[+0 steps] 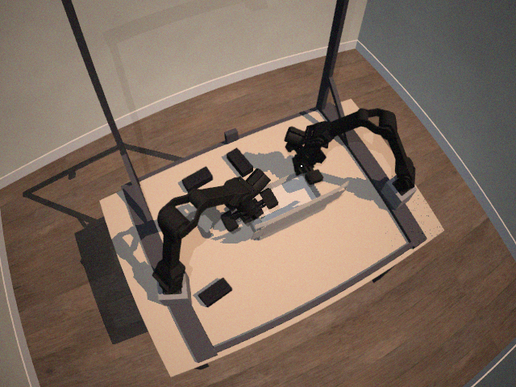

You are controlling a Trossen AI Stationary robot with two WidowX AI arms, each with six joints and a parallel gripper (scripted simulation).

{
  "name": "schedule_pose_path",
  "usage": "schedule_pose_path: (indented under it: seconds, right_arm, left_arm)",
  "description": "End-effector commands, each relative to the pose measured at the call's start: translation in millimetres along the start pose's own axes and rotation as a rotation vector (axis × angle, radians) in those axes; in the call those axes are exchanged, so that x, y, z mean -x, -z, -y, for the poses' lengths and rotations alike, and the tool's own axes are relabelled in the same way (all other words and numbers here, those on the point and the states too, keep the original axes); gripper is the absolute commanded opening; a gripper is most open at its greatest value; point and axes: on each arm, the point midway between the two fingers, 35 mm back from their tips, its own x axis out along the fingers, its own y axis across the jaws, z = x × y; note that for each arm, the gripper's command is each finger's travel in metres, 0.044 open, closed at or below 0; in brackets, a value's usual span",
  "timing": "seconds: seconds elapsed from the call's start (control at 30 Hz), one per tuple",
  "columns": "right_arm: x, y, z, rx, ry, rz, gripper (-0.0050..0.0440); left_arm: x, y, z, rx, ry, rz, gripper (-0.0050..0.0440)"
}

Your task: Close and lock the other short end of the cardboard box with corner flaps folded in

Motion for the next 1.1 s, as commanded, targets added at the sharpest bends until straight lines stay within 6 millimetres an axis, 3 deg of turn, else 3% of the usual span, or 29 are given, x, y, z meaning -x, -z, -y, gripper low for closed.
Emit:
schedule_pose_path:
  seconds: [0.0, 1.07]
  right_arm:
    - [1.3, -1.4, 11.5, -0.003, 0.024, 0.008, 0.0000]
    - [-26.3, -1.3, 20.1, -0.002, 0.020, 0.008, 0.0000]
  left_arm:
    - [7.9, 6.4, -3.9, 0.004, -0.020, -0.020, 0.0003]
    - [7.9, 6.4, -3.9, 0.004, -0.020, -0.020, 0.0003]
